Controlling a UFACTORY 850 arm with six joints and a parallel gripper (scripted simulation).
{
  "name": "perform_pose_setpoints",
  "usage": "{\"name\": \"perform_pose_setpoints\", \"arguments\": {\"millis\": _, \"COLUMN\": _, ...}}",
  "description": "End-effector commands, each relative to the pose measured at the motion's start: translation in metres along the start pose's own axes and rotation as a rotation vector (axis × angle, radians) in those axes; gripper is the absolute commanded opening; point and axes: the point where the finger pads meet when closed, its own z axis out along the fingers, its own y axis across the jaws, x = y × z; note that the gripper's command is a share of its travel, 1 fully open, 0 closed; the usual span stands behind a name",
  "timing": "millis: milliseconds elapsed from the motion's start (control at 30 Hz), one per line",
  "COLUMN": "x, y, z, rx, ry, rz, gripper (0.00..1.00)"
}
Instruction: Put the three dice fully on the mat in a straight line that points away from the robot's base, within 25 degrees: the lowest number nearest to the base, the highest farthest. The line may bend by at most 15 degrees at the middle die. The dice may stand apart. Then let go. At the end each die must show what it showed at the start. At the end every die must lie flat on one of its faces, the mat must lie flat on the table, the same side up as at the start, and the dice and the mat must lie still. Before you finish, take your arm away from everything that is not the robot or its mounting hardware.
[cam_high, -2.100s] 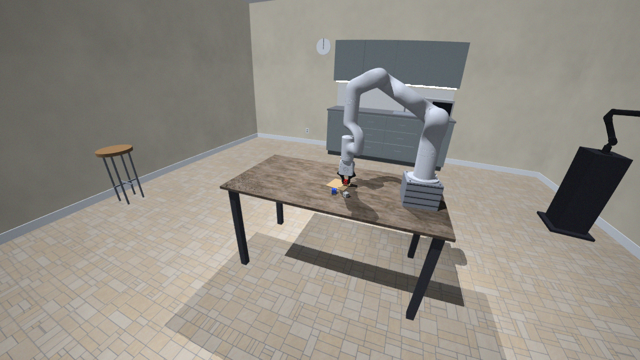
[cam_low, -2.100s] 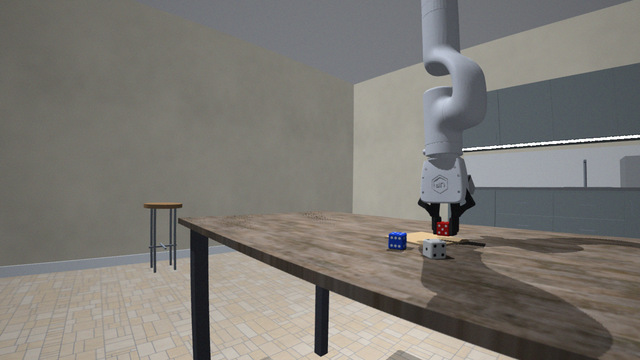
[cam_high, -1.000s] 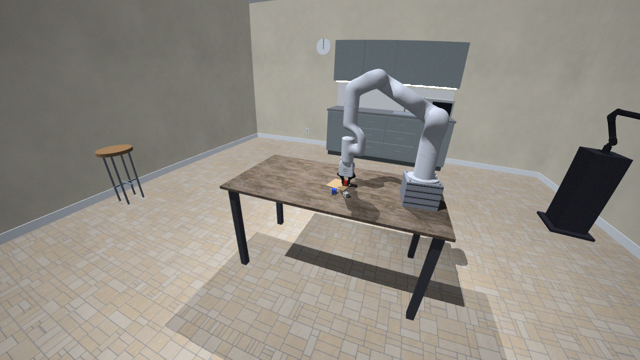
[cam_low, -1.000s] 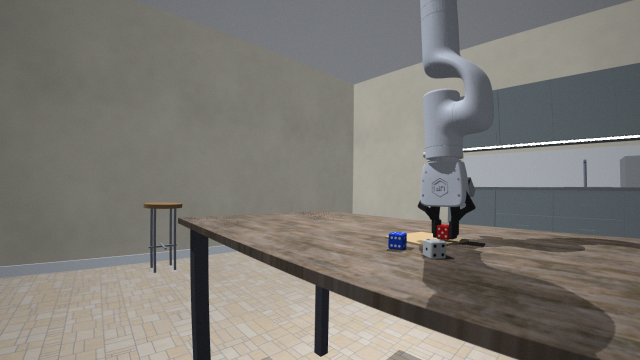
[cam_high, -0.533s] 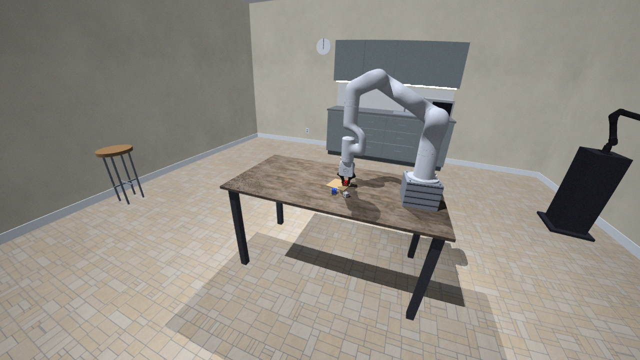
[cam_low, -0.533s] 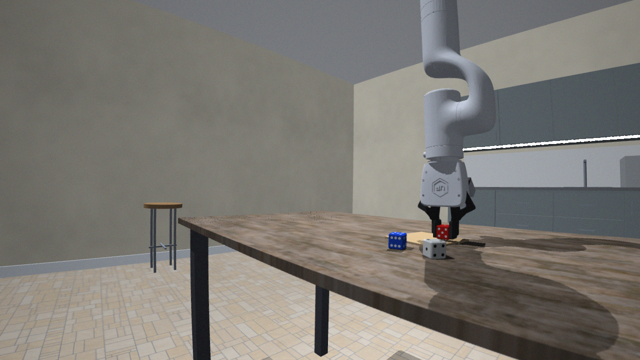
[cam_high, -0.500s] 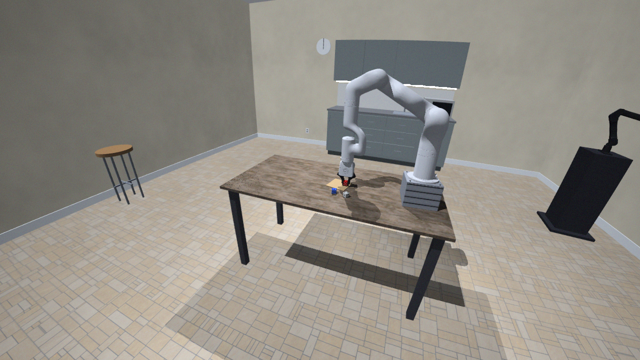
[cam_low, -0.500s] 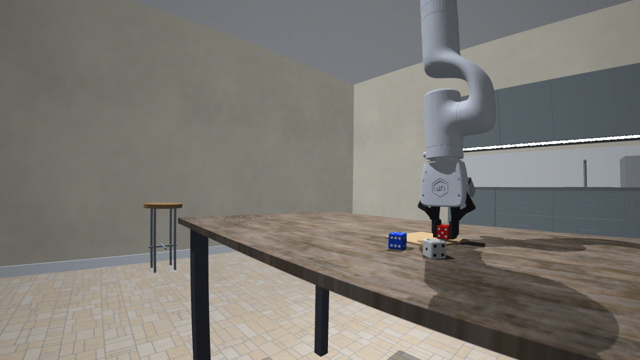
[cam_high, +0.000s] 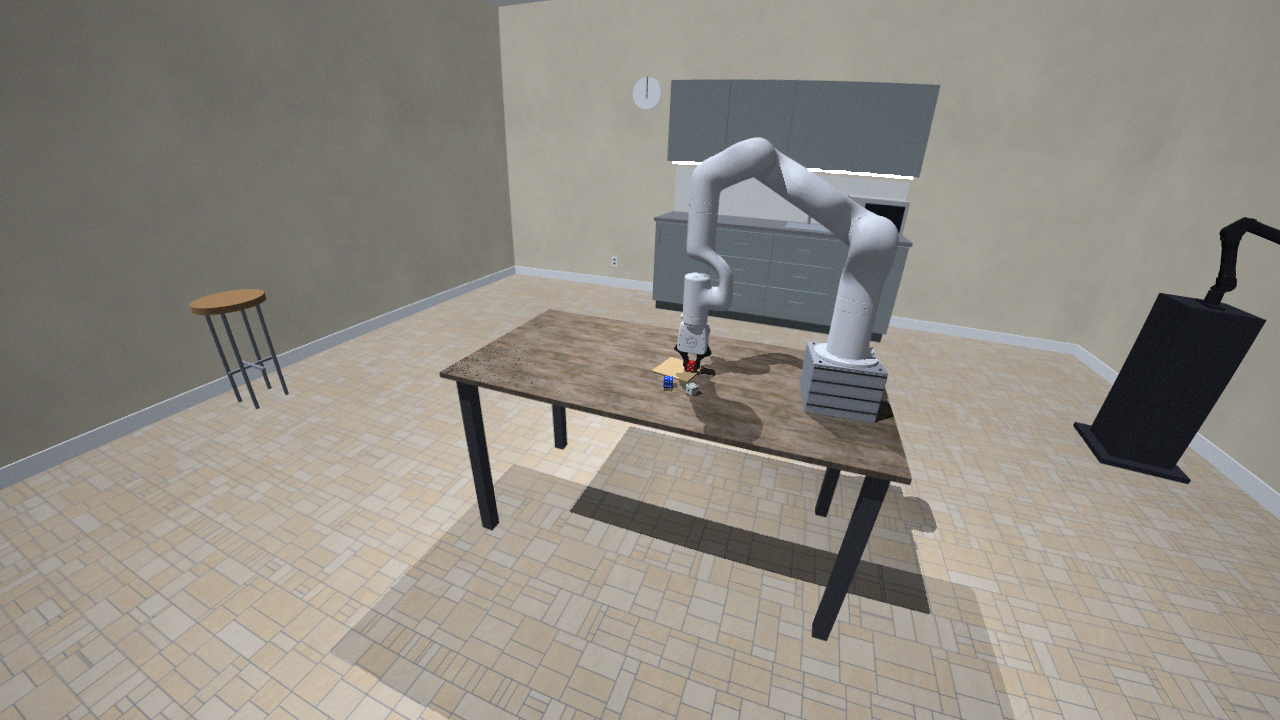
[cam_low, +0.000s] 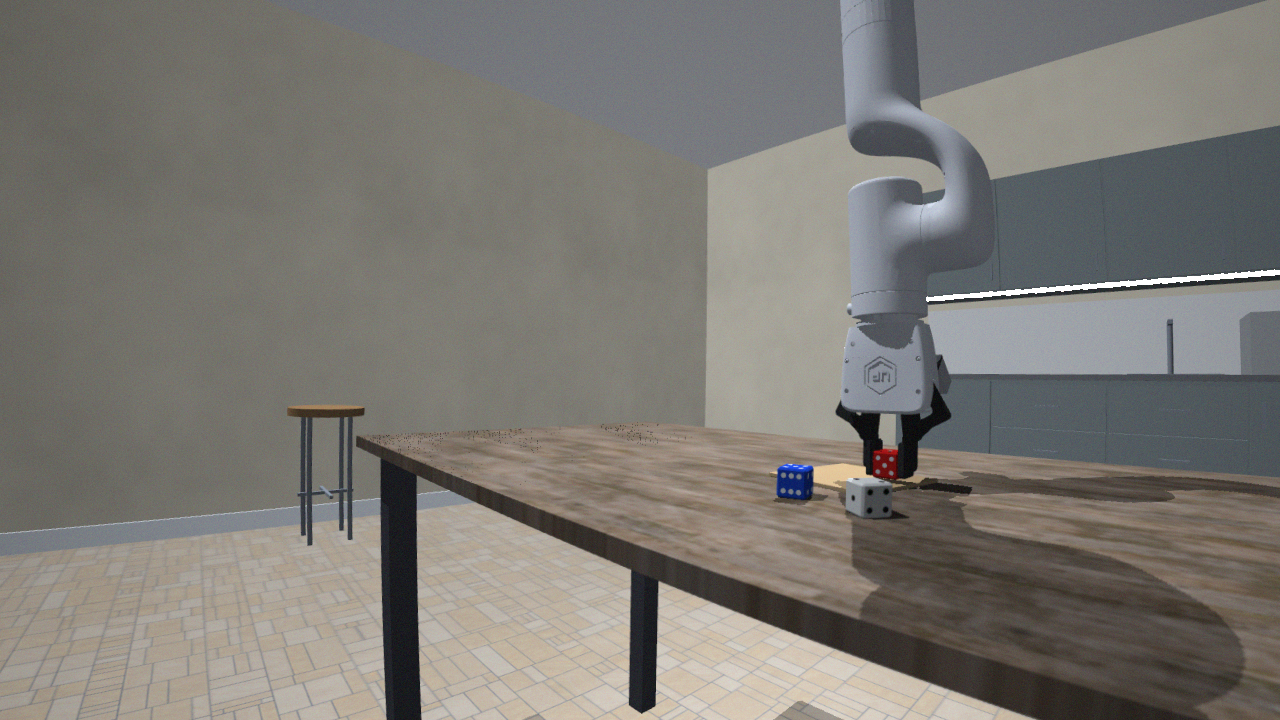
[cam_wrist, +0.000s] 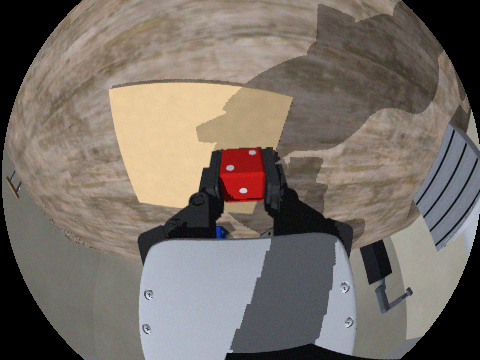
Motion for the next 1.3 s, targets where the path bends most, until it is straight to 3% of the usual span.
{"name": "perform_pose_setpoints", "arguments": {"millis": 0, "x": -0.0002, "y": -0.0006, "z": -0.0004, "rx": 0.016, "ry": 0.0, "rz": 0.0, "gripper": 0.27}}
{"name": "perform_pose_setpoints", "arguments": {"millis": 1267, "x": -0.0002, "y": -0.0007, "z": 0.003, "rx": 0.016, "ry": 0.0, "rz": 0.0, "gripper": 0.27}}
